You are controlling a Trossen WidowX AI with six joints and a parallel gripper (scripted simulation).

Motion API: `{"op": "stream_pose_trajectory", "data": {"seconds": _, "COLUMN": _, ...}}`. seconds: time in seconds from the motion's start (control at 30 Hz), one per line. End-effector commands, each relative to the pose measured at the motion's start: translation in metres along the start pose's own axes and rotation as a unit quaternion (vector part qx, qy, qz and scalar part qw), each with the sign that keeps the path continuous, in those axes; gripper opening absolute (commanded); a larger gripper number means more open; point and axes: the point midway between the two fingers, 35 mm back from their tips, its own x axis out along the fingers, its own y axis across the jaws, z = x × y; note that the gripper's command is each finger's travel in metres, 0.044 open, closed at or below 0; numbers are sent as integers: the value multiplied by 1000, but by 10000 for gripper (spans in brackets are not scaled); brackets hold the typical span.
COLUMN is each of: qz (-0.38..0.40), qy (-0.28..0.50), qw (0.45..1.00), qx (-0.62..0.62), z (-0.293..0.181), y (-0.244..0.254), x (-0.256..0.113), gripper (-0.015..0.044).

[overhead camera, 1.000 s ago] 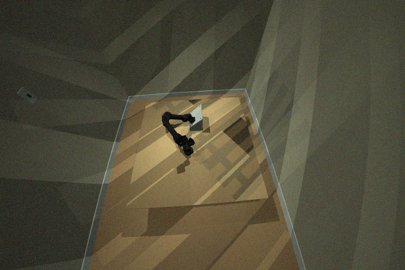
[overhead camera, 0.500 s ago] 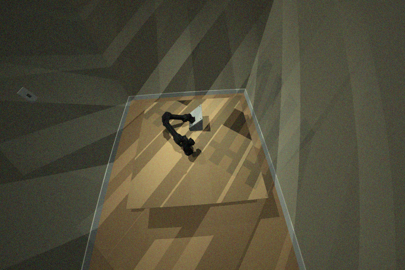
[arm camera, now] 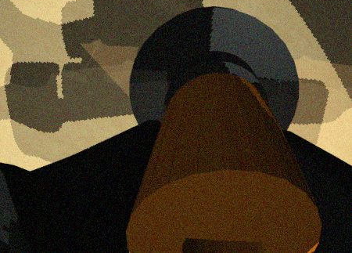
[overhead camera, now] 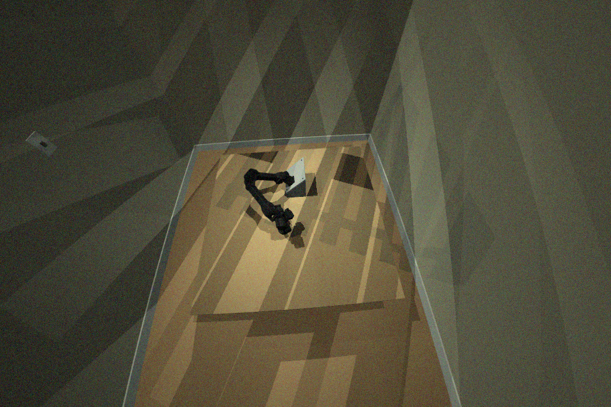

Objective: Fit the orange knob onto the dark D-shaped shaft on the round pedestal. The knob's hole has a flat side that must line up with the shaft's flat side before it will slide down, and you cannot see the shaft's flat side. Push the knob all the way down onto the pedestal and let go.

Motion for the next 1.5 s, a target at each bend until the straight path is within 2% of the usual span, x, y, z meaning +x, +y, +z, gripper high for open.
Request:
{"op": "stream_pose_trajectory", "data": {"seconds": 0.0, "qz": 1, "qy": 2, "qw": 1000, "qx": -2, "z": 0, "y": 1, "x": 4, "gripper": 0}}
{"op": "stream_pose_trajectory", "data": {"seconds": 0.67, "qz": 0, "qy": 0, "qw": 1000, "qx": 0, "z": 0, "y": 1, "x": 9, "gripper": 0}}
{"op": "stream_pose_trajectory", "data": {"seconds": 1.23, "qz": 0, "qy": 0, "qw": 1000, "qx": 0, "z": 0, "y": 1, "x": 9, "gripper": 440}}
{"op": "stream_pose_trajectory", "data": {"seconds": 1.47, "qz": 0, "qy": 0, "qw": 1000, "qx": 0, "z": 0, "y": 1, "x": 9, "gripper": 440}}
